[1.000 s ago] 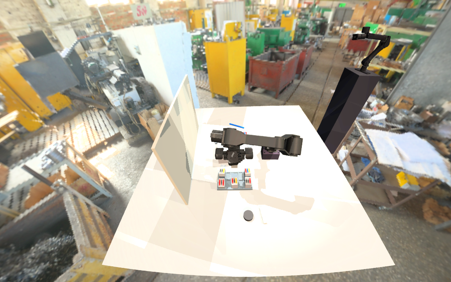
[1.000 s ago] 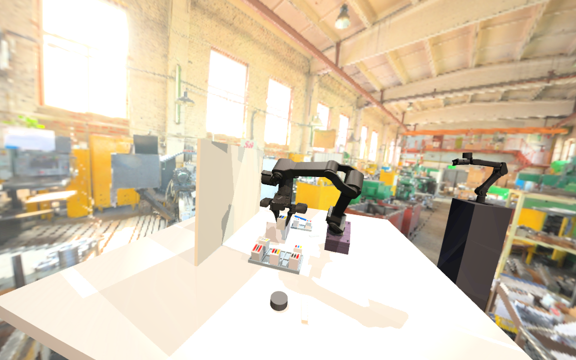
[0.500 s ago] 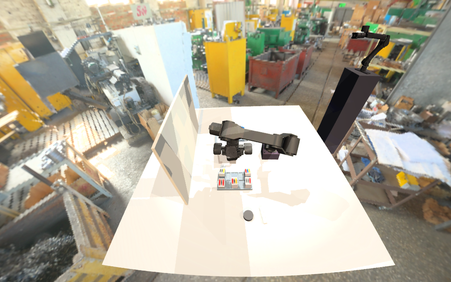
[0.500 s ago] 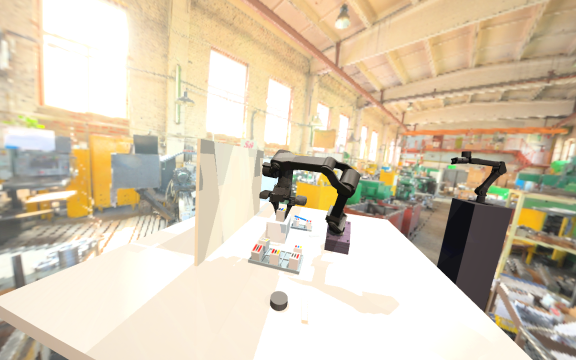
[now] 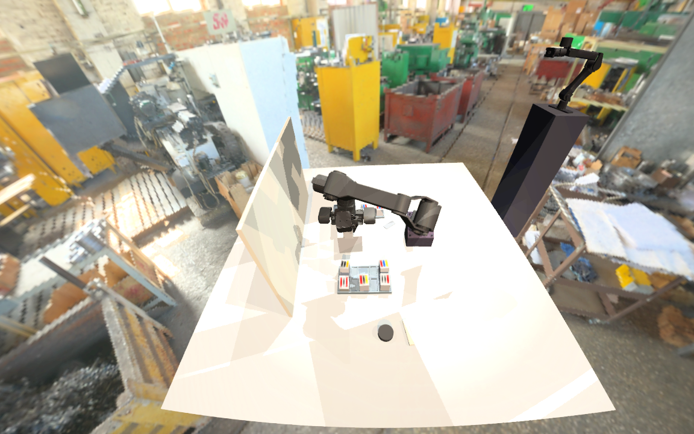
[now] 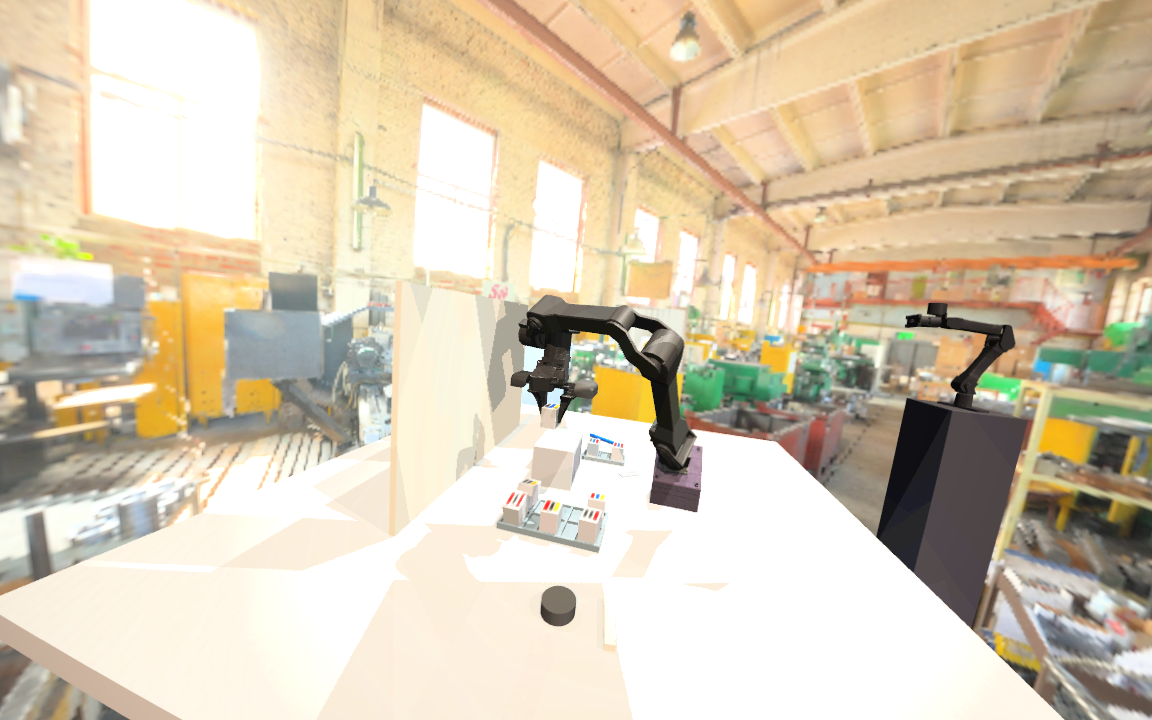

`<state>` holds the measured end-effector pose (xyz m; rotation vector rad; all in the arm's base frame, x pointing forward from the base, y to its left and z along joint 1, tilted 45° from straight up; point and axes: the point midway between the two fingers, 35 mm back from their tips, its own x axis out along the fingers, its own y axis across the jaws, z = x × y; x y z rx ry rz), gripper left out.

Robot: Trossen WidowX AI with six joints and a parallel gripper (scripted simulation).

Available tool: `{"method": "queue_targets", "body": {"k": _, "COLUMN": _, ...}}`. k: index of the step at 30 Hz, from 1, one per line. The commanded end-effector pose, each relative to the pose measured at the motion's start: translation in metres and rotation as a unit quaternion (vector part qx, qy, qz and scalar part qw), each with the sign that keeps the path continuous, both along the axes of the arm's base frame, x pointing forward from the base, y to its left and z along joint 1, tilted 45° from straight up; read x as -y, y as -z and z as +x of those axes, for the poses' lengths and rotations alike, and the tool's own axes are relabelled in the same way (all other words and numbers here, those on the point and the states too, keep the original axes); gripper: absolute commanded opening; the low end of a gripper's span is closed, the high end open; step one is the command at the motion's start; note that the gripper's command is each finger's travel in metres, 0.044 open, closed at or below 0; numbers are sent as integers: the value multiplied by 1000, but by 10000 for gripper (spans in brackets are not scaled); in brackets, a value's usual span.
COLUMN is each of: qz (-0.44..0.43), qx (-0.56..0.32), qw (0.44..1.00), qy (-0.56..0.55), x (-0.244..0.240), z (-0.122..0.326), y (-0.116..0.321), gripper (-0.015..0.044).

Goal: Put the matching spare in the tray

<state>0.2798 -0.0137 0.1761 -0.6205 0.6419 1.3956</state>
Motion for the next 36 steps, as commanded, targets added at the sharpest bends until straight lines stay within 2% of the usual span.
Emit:
{"method": "queue_targets", "body": {"k": 1, "qz": -10, "qx": 7, "qw": 1000, "qy": 2, "x": 22, "z": 14, "y": 11, "gripper": 0}}
{"method": "queue_targets", "body": {"k": 19, "qz": -15, "qx": 5, "qw": 1000, "qy": 0, "x": 93, "z": 49, "y": 68, "gripper": 0}}
{"method": "queue_targets", "body": {"k": 36, "qz": -7, "qx": 6, "qw": 1000, "qy": -6, "x": 156, "z": 60, "y": 137, "gripper": 0}}
